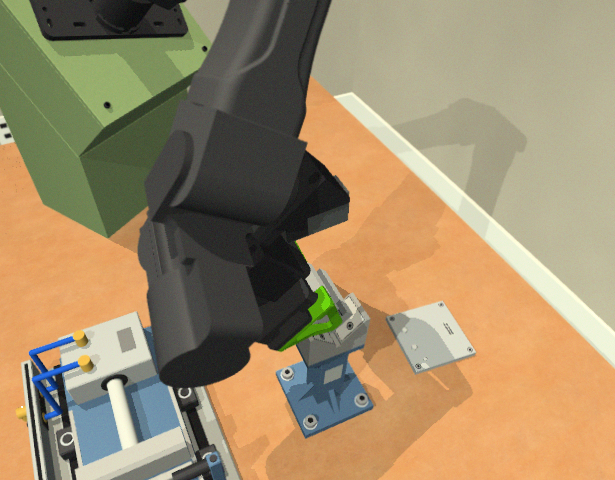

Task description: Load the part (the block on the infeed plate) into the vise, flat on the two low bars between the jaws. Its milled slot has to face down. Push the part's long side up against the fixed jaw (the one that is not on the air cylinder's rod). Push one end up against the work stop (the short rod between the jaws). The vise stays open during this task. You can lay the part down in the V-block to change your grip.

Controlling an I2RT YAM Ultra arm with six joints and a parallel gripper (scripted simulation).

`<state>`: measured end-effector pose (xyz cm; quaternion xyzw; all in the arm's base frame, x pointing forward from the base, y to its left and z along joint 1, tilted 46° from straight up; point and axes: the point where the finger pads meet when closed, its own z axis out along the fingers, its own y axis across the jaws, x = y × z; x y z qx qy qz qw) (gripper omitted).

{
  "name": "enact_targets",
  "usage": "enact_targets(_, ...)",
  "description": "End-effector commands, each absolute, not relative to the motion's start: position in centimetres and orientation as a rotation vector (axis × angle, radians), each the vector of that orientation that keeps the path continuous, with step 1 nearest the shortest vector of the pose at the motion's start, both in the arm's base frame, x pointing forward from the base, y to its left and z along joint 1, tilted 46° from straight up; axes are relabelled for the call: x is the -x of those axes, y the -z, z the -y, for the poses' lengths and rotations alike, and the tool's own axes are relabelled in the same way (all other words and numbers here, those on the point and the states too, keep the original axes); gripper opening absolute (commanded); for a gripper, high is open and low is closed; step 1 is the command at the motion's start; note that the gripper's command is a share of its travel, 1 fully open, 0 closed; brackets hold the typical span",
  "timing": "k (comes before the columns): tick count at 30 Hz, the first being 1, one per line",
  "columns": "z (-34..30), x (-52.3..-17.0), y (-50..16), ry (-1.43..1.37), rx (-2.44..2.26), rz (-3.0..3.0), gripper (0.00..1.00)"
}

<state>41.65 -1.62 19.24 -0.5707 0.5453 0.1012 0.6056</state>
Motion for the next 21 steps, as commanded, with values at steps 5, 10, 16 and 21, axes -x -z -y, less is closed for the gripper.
enact_targets(5, 2.35, -41.26, -20.26, -0.181, 1.31, -1.275, 0.0)
enact_targets(10, 1.77, -41.31, -20.24, -0.162, 1.33, -1.304, 0.0)
enact_targets(16, 1.97, -41.3, -20.24, -0.125, 1.338, -1.35, 0.0)
enact_targets(21, 1.55, -41.32, -20.25, -0.103, 1.355, -1.38, 0.0)
